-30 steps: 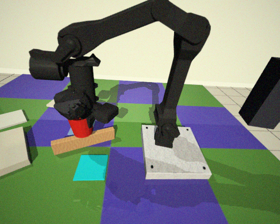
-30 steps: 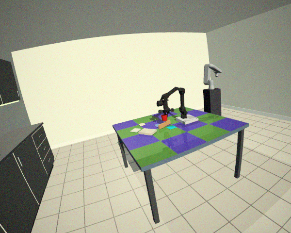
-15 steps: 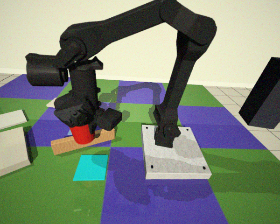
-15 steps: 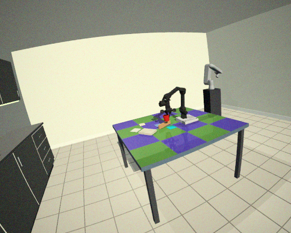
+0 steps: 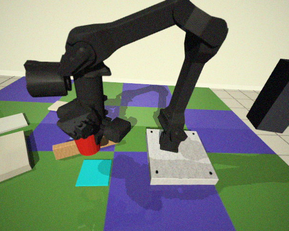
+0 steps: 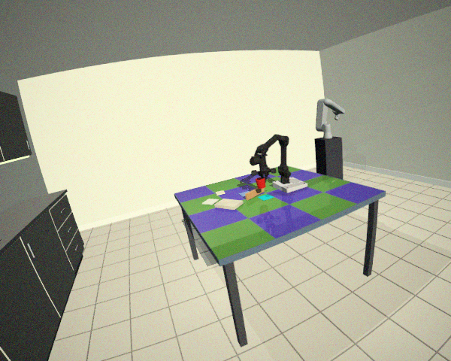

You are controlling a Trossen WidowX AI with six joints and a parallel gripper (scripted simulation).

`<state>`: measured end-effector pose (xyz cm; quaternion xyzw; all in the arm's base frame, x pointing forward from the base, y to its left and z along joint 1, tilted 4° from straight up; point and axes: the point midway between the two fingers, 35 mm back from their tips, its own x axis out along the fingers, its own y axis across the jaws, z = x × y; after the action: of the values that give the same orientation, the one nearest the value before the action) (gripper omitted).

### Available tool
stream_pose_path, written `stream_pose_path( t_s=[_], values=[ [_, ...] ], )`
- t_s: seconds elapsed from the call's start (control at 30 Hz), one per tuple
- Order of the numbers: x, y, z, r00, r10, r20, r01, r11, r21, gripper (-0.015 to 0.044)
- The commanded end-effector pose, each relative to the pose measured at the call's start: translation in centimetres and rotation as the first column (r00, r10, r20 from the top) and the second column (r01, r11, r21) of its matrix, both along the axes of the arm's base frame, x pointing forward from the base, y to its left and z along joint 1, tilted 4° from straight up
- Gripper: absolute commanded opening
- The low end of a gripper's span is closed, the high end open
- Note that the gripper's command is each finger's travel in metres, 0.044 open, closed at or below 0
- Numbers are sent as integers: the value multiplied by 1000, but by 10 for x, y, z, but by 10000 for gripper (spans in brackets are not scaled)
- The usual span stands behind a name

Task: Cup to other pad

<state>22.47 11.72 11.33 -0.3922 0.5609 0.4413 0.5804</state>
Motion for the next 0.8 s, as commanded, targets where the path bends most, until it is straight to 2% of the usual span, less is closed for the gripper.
stream_pose_path(
  t_s=[0.0, 0.77],
  values=[
    [-6, 5, 1, 1000, -6, -4, 6, 1000, 2, 0],
    [-20, 21, -9, 1000, -6, -5, 6, 1000, 4, 0]
  ],
)
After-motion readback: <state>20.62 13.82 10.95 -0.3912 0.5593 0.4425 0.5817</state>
